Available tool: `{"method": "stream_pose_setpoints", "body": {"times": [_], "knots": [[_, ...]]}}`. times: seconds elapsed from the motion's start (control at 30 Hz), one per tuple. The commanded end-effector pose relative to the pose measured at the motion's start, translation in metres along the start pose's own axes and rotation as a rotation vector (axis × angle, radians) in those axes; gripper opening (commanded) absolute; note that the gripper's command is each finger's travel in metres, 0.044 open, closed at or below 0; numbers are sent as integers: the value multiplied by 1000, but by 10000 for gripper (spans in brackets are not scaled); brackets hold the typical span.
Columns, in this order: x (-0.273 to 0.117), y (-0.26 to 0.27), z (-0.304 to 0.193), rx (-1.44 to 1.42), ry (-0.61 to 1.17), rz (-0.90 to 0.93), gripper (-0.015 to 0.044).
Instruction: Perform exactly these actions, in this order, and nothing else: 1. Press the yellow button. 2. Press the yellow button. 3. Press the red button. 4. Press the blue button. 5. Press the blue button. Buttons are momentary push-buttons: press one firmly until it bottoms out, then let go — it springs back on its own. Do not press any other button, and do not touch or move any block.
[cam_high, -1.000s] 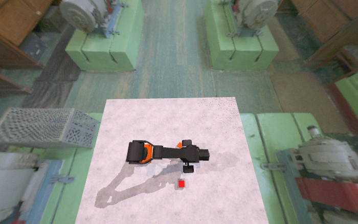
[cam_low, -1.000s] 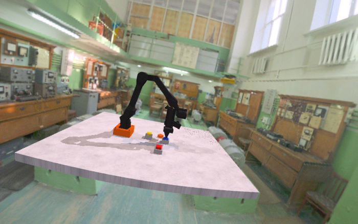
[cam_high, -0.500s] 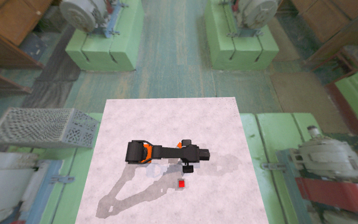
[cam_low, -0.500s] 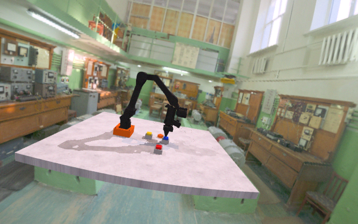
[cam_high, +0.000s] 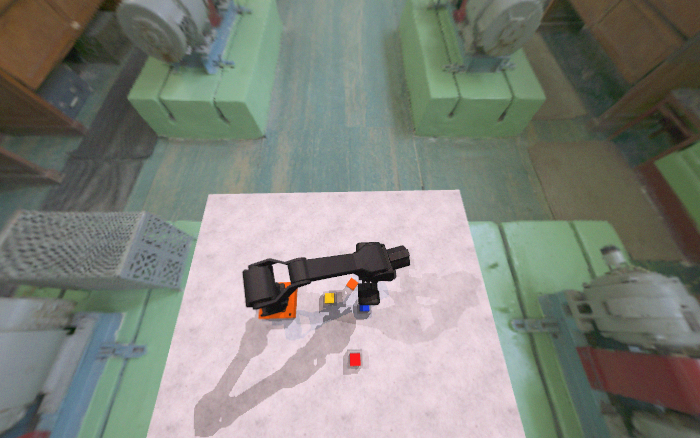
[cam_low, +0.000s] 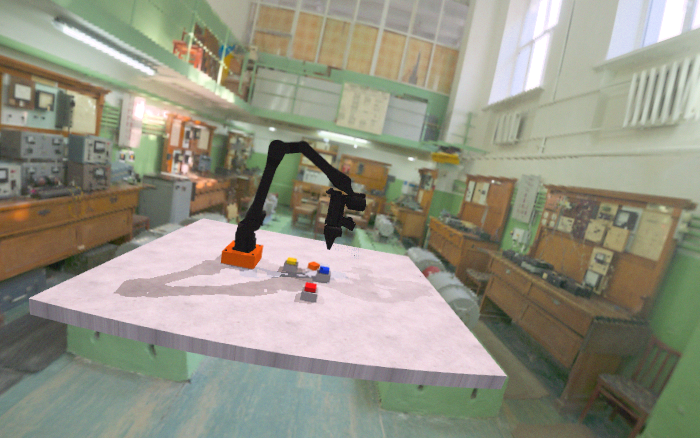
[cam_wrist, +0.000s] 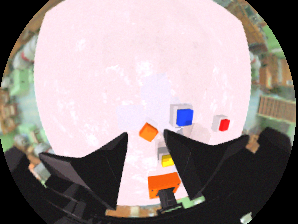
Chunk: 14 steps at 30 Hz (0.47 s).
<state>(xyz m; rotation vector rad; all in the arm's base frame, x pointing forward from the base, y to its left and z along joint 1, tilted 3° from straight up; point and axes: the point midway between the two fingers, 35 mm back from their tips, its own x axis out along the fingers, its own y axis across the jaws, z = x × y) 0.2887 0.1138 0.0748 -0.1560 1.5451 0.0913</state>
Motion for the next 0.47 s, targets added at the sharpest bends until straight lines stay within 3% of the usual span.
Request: {"method": "stream_pose_setpoints", "body": {"times": [0.0,0.1,0.2,0.43], "knots": [[-17,66,-17,-1,10,12,335],[-29,106,-36,-1,13,15,400],[-38,136,-56,-1,15,16,400],[-39,139,-58,-1,16,16,400]]}}
